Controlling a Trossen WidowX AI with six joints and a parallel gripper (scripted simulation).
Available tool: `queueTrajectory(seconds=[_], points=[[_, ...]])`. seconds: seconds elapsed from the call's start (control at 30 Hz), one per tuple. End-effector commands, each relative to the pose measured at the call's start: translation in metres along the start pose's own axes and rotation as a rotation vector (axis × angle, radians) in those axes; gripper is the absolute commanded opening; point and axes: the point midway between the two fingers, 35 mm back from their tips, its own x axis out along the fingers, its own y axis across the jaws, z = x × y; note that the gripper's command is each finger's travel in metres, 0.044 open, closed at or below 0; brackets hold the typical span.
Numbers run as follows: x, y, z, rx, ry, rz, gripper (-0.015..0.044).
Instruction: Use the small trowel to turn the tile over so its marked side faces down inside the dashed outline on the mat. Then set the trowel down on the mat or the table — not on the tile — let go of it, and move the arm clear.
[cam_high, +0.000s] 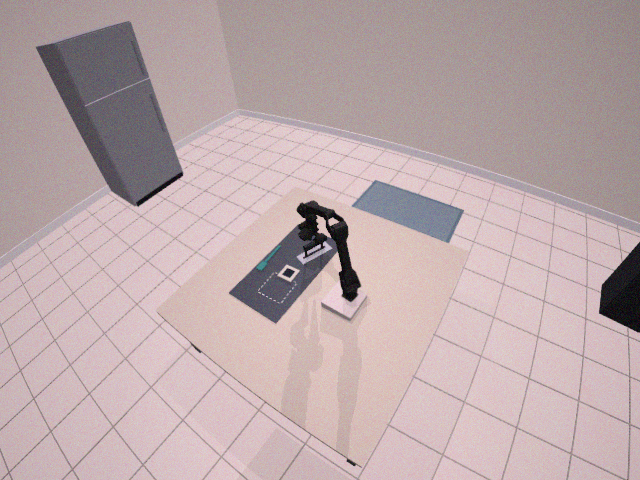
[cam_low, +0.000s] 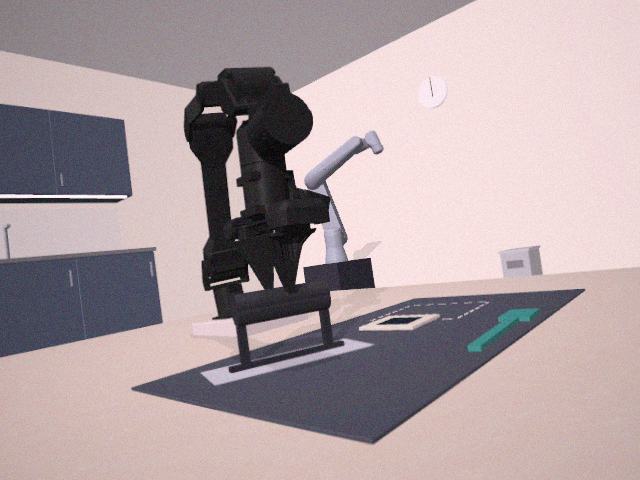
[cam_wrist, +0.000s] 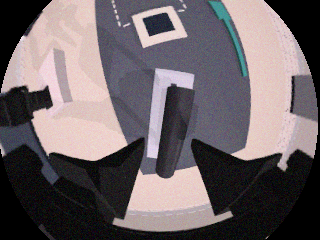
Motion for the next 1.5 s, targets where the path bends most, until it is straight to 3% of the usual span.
queueTrajectory(seconds=[0.0,0.47,1.43,1.47], points=[[-0.022,0.0,0.001,-0.012,0.001,-0.019,0.027],[-0.021,-0.004,-0.001,0.084,0.0,-0.019,0.027],[0.023,-0.005,-0.001,0.084,0.001,-0.019,0.027],[0.023,-0.005,-0.001,0.084,0.001,-0.019,0.0244]])
